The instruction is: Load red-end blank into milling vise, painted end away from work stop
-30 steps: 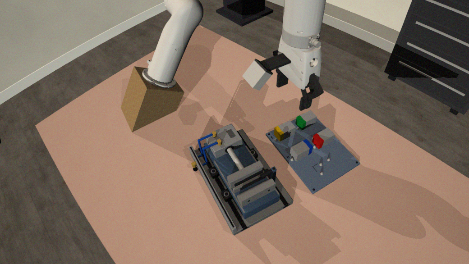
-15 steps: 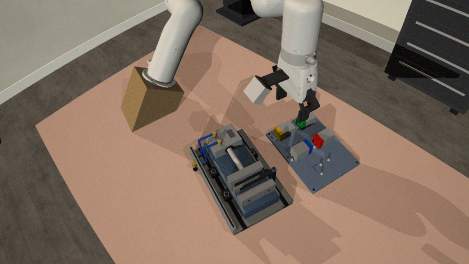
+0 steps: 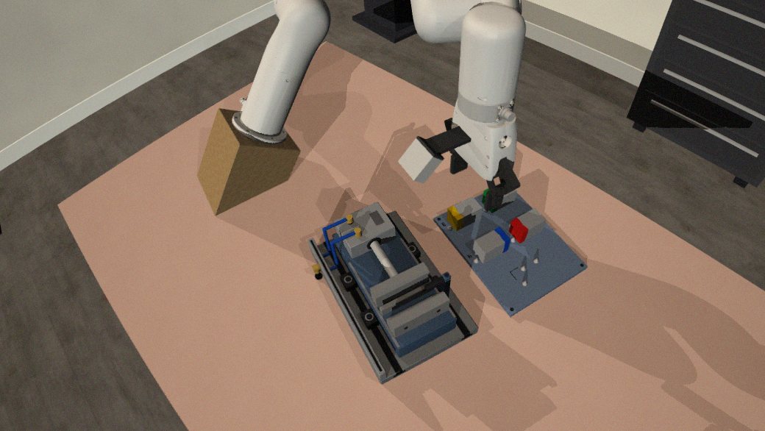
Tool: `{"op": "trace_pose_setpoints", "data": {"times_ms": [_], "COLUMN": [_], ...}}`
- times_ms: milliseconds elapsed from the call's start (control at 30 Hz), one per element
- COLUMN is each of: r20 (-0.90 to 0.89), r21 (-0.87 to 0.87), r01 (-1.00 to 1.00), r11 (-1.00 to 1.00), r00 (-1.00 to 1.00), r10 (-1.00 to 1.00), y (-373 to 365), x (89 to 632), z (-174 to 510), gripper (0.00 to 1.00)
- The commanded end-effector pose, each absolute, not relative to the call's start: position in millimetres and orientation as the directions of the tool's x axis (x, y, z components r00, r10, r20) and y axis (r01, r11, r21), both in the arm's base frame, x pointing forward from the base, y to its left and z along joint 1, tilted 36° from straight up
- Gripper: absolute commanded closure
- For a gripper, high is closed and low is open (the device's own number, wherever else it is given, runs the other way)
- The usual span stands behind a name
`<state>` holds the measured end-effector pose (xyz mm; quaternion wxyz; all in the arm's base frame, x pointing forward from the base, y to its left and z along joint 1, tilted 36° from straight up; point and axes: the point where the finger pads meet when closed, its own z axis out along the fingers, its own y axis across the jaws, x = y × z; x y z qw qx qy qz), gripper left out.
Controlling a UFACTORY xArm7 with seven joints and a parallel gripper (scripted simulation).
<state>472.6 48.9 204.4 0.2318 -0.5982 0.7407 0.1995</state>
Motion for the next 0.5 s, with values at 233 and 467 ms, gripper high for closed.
{"op": "trace_pose_setpoints", "data": {"times_ms": [233,467], "r20": [-0.587,-0.587], "r21": [0.028,0.027], "r01": [-0.980,-0.980], "r11": [0.198,0.198], "r00": [-0.176,-0.176], "r10": [-0.790,-0.790], "y": [45.6,43.9], "x": [474.0,473.6], "z": [208.6,210.8], "gripper": [0.00,0.00]}}
